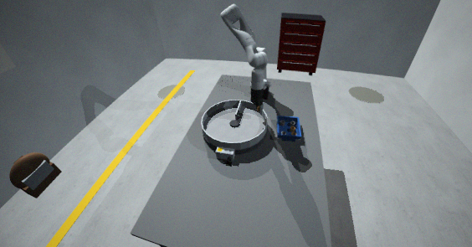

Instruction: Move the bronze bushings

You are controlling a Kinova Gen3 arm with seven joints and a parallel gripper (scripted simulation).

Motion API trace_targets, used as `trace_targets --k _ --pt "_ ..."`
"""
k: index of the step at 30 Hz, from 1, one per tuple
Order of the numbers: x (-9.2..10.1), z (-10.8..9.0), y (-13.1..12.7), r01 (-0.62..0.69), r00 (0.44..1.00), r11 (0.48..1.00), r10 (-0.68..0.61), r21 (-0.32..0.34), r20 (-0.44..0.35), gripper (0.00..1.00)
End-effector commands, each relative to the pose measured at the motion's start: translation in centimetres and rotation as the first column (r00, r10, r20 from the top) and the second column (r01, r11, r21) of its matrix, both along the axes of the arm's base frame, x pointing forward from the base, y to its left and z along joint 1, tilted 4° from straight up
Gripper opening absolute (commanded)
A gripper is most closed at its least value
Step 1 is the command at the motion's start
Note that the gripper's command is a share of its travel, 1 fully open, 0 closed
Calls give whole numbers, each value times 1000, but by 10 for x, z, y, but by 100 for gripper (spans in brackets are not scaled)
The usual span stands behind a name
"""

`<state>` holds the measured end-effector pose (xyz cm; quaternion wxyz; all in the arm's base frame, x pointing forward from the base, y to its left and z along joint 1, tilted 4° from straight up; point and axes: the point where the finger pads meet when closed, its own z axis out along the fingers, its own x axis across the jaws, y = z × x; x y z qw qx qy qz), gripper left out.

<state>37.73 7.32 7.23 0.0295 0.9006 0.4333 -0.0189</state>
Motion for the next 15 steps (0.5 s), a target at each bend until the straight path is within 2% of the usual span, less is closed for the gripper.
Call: trace_targets --k 1,5,7,15 --pt "1 6 -32 16 1000 1000 -16 7 8 0" --pt "0 8 -55 16 1000 1000 -16 7 8 0" --pt "0 8 -55 16 1000 1000 -16 7 8 0" --pt "-1 10 -84 17 1000 1000 -17 7 10 0"
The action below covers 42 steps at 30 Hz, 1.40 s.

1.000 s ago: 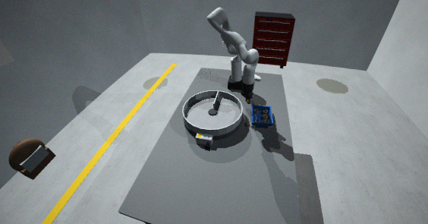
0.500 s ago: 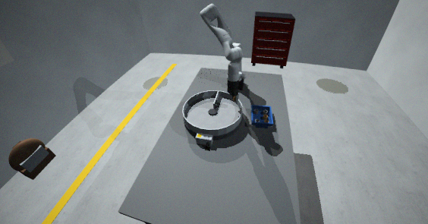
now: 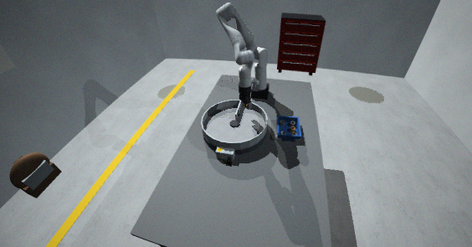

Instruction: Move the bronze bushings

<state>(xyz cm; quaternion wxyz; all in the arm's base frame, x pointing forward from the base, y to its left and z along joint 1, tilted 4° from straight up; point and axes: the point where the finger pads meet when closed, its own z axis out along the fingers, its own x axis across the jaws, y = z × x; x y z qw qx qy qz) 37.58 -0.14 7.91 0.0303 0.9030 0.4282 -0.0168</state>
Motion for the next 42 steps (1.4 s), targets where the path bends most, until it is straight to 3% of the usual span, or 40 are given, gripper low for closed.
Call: trace_targets --k 1,42 --pt "0 3 -12 6 1000 1000 -6 7 5 0" --pt "0 3 -16 0 1000 1000 0 7 5 0"
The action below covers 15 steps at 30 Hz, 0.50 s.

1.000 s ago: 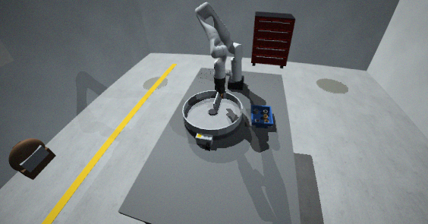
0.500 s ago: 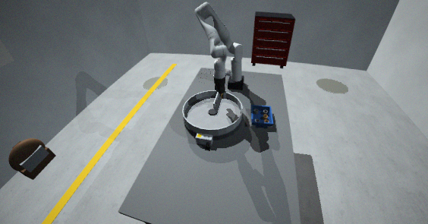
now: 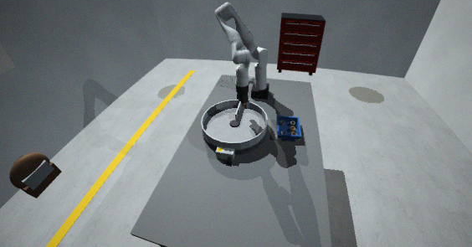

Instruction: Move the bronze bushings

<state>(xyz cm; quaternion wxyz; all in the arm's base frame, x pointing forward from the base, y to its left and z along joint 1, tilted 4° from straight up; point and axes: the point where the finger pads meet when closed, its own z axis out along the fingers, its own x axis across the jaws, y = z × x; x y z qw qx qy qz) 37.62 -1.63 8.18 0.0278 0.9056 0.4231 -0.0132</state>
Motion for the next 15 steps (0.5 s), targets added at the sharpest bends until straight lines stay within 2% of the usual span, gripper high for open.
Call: trace_targets --k 1,15 --pt "-1 1 -1 -11 1000 1000 11 -1 0 0" --pt "-3 1 0 -11 1000 1000 11 -1 0 0"
